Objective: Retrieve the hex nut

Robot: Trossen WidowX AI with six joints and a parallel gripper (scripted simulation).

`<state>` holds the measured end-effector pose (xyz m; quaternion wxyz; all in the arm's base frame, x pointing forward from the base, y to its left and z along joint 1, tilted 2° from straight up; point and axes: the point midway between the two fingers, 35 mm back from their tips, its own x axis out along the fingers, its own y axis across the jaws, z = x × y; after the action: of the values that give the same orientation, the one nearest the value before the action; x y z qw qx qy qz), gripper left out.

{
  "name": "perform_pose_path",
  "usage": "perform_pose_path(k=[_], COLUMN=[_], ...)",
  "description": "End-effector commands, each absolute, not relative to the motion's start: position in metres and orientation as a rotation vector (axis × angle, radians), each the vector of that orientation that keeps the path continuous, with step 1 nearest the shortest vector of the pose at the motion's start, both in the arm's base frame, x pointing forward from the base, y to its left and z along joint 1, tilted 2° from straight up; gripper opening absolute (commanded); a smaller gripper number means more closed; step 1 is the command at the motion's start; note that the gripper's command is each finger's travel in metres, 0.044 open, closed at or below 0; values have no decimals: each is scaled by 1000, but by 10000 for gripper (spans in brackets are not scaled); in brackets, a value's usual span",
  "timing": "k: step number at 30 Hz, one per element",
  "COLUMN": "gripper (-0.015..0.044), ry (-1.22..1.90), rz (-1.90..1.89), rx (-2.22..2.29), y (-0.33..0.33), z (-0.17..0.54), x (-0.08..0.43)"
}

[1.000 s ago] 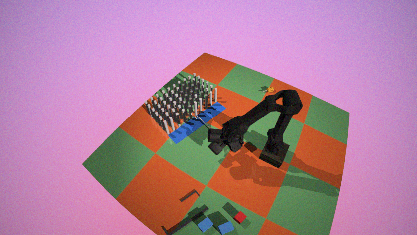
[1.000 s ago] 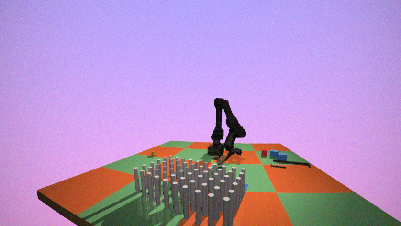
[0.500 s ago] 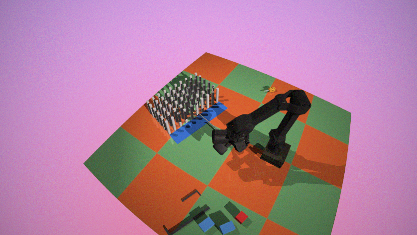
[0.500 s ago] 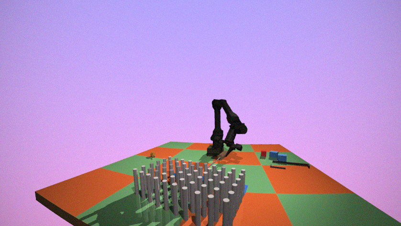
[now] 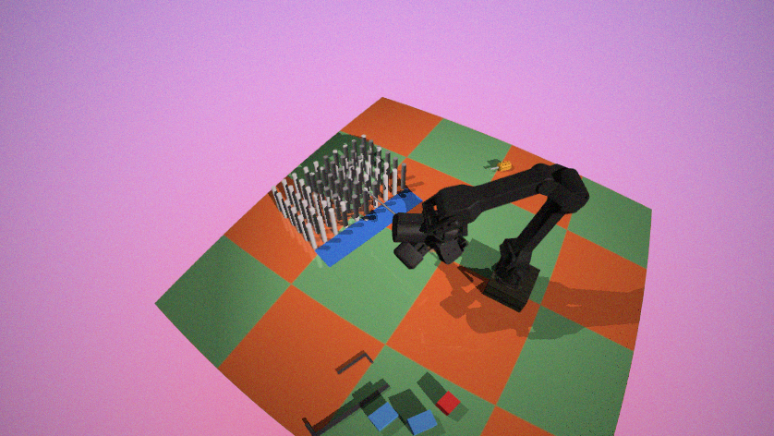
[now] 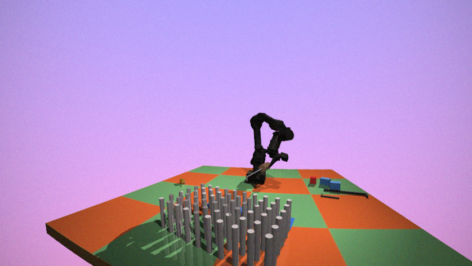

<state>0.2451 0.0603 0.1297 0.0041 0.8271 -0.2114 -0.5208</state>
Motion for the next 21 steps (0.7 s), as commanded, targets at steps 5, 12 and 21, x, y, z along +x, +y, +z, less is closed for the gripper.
perform_pose_path(k=[5,12,21], gripper=[0,0,0], ry=[-750,-1016,-1397], rz=[-1665,-1750,-1819], rx=[2628,2712,2788], y=[54,39,17], z=[135,136,138], x=[248,257,268])
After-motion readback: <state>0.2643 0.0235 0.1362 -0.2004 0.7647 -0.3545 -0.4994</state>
